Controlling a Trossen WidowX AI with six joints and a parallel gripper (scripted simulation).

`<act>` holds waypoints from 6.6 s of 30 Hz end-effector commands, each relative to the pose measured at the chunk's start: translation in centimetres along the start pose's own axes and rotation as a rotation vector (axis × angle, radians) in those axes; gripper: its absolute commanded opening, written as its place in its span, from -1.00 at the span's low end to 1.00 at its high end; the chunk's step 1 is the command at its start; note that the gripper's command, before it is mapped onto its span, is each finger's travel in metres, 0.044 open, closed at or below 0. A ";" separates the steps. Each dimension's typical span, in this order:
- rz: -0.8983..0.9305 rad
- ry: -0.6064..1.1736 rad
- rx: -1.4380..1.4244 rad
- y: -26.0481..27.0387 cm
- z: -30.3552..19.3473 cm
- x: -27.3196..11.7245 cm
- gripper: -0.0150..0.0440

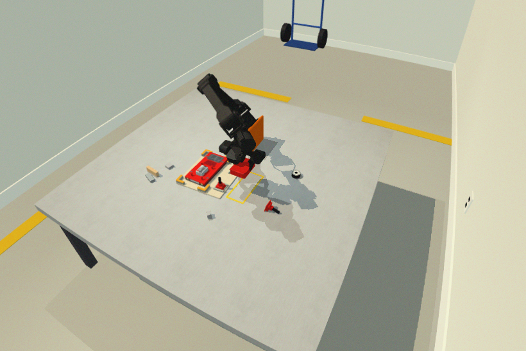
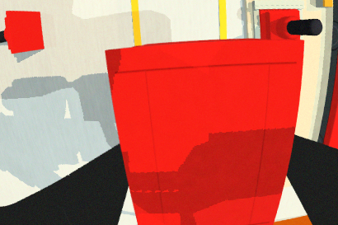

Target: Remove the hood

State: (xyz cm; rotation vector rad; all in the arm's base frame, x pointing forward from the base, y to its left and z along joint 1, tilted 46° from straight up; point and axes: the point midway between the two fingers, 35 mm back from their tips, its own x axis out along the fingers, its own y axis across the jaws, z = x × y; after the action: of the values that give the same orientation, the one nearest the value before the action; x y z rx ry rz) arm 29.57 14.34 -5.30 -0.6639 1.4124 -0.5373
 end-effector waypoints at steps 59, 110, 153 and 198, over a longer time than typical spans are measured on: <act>0.004 0.000 0.014 0.8 0.0 4.0 -0.49; 0.001 0.000 0.014 0.6 -0.2 7.7 -0.49; 0.000 0.000 0.014 0.6 -0.2 9.6 -0.49; -0.002 0.002 0.019 0.8 -0.2 2.3 1.00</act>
State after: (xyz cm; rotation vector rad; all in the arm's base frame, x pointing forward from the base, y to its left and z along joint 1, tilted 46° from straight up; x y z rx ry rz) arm 29.58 13.25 -7.47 -0.6572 1.4047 -0.5496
